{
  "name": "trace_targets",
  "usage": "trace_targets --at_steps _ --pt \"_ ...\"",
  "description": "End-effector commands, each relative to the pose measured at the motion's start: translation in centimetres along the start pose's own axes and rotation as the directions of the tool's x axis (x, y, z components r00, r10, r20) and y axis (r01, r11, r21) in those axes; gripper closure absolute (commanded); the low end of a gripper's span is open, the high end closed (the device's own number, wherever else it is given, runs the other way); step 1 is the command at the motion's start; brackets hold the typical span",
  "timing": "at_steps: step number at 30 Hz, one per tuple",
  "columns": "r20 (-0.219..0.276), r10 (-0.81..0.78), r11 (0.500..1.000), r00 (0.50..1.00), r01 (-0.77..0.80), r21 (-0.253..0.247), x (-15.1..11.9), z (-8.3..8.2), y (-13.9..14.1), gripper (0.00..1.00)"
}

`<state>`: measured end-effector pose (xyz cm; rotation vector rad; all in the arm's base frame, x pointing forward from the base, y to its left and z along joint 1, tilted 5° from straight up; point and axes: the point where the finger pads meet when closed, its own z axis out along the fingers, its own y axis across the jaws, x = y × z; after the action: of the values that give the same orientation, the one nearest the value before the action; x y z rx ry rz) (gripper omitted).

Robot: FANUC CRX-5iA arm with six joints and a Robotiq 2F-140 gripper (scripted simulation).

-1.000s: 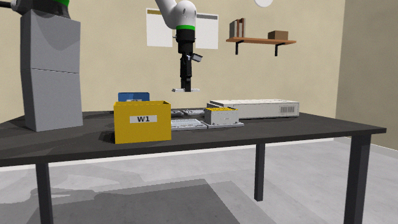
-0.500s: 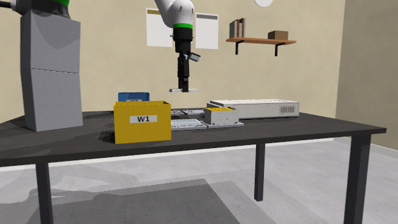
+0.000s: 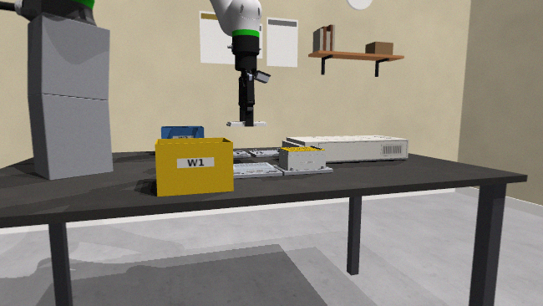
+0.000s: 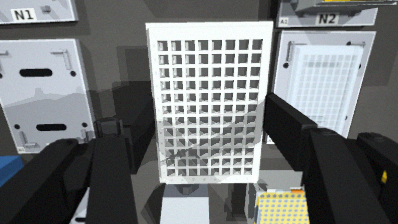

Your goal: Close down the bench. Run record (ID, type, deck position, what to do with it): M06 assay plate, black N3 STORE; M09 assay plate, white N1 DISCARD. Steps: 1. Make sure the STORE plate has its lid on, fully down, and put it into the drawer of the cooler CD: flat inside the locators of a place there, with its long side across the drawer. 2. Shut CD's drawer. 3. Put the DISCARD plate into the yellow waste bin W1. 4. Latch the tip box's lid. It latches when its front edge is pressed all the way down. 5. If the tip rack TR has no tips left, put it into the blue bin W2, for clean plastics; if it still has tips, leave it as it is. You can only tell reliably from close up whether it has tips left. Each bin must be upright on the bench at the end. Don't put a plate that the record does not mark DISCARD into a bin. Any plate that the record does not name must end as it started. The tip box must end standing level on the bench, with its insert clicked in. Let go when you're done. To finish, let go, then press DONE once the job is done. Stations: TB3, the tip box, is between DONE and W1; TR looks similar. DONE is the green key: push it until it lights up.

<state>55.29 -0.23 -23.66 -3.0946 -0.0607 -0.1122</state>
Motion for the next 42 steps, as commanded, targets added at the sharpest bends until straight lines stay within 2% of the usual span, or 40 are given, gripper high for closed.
trace_targets --at_steps 1,42 --pt "-0.002 0.000 1.000 1.000 0.000 0.000 -0.5 -0.1 0.8 0.90" --pt "-0.002 0.000 1.000 1.000 0.000 0.000 -5.8 -0.1 8.5 0.90"
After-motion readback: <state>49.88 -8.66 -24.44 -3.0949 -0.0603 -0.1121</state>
